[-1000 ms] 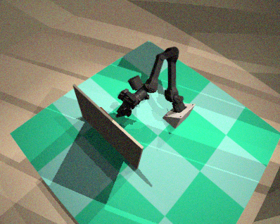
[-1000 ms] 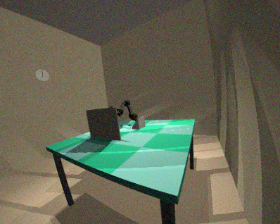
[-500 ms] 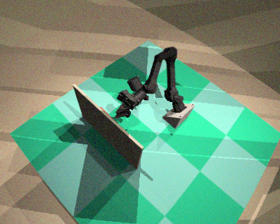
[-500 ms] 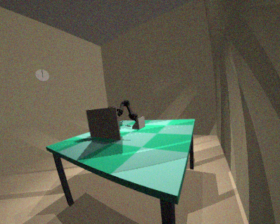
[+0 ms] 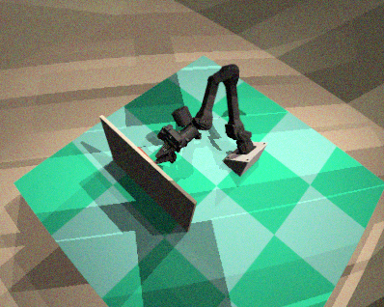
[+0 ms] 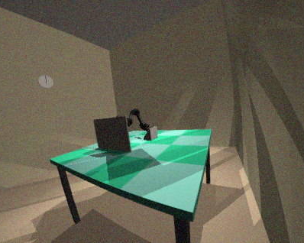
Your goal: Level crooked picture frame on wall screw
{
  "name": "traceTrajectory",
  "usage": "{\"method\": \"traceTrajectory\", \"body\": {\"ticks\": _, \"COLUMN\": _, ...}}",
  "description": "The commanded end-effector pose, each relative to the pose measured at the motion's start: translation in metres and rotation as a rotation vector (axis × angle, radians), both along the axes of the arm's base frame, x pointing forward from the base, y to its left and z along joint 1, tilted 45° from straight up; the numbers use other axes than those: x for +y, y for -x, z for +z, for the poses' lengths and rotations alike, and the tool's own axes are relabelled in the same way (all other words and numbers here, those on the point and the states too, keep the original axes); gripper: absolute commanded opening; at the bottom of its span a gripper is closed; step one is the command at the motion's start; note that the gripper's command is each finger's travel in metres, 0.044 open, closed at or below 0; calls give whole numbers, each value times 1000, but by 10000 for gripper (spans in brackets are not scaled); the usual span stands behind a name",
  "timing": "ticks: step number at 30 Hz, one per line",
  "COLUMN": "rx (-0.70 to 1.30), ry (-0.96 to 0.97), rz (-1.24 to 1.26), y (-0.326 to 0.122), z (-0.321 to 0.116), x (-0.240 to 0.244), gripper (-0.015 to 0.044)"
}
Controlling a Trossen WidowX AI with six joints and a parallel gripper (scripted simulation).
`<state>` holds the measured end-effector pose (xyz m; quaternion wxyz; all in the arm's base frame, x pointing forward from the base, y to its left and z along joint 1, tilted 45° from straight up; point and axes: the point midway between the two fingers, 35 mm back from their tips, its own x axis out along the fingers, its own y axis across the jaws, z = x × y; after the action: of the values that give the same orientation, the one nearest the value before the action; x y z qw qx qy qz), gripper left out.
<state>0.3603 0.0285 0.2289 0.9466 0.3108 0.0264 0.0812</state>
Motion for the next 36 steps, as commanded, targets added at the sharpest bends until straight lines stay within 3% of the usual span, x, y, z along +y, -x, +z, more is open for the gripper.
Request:
{"method": "traceTrajectory", "body": {"ticks": 1, "rx": 6, "ry": 2, "rz": -4, "y": -7, "z": -2, "x": 0, "gripper": 260}}
{"method": "traceTrajectory", "body": {"ticks": 36, "rx": 5, "ry": 1, "rz": -4, "y": -26, "z": -3, "x": 4, "gripper": 260}}
